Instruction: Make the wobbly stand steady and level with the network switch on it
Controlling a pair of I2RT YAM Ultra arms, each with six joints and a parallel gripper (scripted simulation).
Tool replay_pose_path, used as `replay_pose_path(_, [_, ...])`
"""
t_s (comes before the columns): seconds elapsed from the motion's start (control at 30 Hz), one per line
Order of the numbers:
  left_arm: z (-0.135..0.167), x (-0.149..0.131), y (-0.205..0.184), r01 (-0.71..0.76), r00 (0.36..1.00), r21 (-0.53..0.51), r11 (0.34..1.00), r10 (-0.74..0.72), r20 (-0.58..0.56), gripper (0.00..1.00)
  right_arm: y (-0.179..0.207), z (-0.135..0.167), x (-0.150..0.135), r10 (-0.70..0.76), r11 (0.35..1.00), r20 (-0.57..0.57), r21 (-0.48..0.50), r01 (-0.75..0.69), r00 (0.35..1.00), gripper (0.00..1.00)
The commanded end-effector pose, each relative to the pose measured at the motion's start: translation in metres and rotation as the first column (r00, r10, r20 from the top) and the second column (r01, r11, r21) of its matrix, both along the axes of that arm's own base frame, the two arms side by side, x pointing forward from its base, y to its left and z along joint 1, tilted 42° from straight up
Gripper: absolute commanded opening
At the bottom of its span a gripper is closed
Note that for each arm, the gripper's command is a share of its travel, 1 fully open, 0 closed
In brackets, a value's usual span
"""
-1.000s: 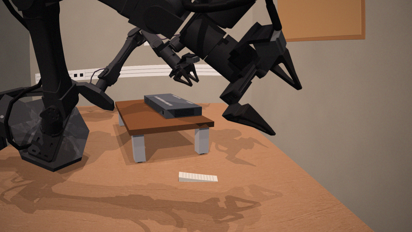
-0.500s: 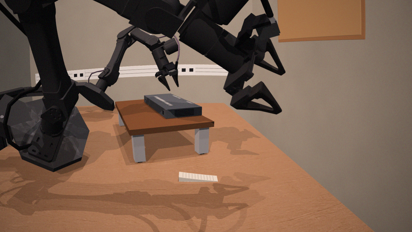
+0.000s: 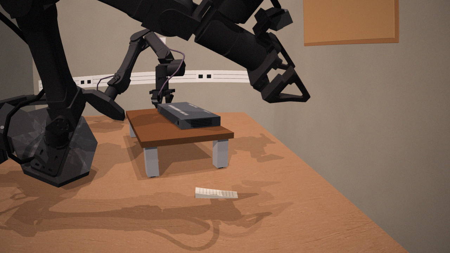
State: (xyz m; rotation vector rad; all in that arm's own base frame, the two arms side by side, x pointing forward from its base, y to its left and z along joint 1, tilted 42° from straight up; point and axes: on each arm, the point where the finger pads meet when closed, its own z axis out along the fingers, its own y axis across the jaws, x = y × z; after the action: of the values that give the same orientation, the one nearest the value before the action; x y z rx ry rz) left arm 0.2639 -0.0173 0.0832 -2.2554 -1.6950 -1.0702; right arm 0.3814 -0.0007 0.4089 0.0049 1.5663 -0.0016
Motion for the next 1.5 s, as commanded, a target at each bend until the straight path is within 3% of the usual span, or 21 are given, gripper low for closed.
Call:
replay_pose_path(0.0, [0.006, 0.001, -0.004, 0.018, 1.000, 0.001, 1.000, -0.018, 0.019, 0.43, 0.013, 0.025, -0.011, 0.052, 0.998, 0.075, -0.034, -0.049, 0.996, 1.00])
replay_pose_path(0.1, [0.001, -0.002, -0.003, -0.002, 1.000, -0.020, 1.000, 0.002, 0.004, 0.43, 0.013, 0.026, -0.010, 0.050, 0.999, 0.077, -0.017, -0.049, 0.996, 1.00])
replay_pose_path(0.13, [-0.019, -0.019, 0.012, -0.024, 0.996, 0.030, 0.999, 0.027, -0.084, 0.43, 0.014, 0.036, -0.014, 0.054, 0.999, 0.097, -0.002, -0.054, 0.994, 1.00])
replay_pose_path(0.27, [-0.007, -0.007, -0.002, 0.009, 1.000, -0.003, 1.000, -0.009, -0.029, 0.43, 0.014, 0.035, -0.014, 0.053, 0.999, 0.096, 0.000, -0.053, 0.994, 1.00])
replay_pose_path(0.33, [-0.018, -0.014, 0.005, 0.012, 0.998, 0.022, 1.000, -0.011, -0.068, 0.43, 0.014, 0.035, -0.014, 0.051, 0.999, 0.095, 0.001, -0.052, 0.994, 1.00])
replay_pose_path(0.47, [0.001, -0.001, -0.003, 0.009, 1.000, -0.019, 1.000, -0.009, 0.003, 0.43, 0.014, 0.035, -0.014, 0.051, 0.999, 0.095, -0.004, -0.051, 0.994, 1.00])
replay_pose_path(0.73, [0.001, -0.002, -0.002, 0.009, 1.000, -0.017, 1.000, -0.009, 0.000, 0.43, 0.014, 0.035, -0.014, 0.051, 0.999, 0.095, -0.004, -0.051, 0.994, 1.00])
replay_pose_path(0.77, [-0.020, -0.014, 0.012, -0.006, 0.997, 0.027, 1.000, 0.008, -0.073, 0.43, 0.014, 0.035, -0.014, 0.051, 0.999, 0.095, -0.004, -0.051, 0.994, 1.00])
replay_pose_path(0.8, [0.002, 0.001, -0.001, 0.009, 1.000, -0.020, 1.000, -0.009, 0.011, 0.43, 0.014, 0.035, -0.014, 0.051, 0.999, 0.095, -0.004, -0.051, 0.994, 1.00])
replay_pose_path(0.83, [0.005, 0.005, -0.005, 0.016, 1.000, -0.025, 1.000, -0.015, 0.019, 0.43, 0.014, 0.035, -0.014, 0.051, 0.999, 0.095, -0.004, -0.051, 0.994, 1.00])
replay_pose_path(0.9, [-0.023, -0.009, 0.011, 0.002, 0.998, 0.020, 1.000, 0.000, -0.063, 0.43, 0.014, 0.035, -0.014, 0.051, 0.999, 0.095, -0.004, -0.051, 0.994, 1.00])
replay_pose_path(1.47, [-0.036, 0.007, 0.018, 0.014, 0.999, 0.003, 1.000, -0.014, -0.036, 0.43, 0.014, 0.035, -0.014, 0.051, 0.999, 0.095, -0.004, -0.051, 0.994, 1.00])
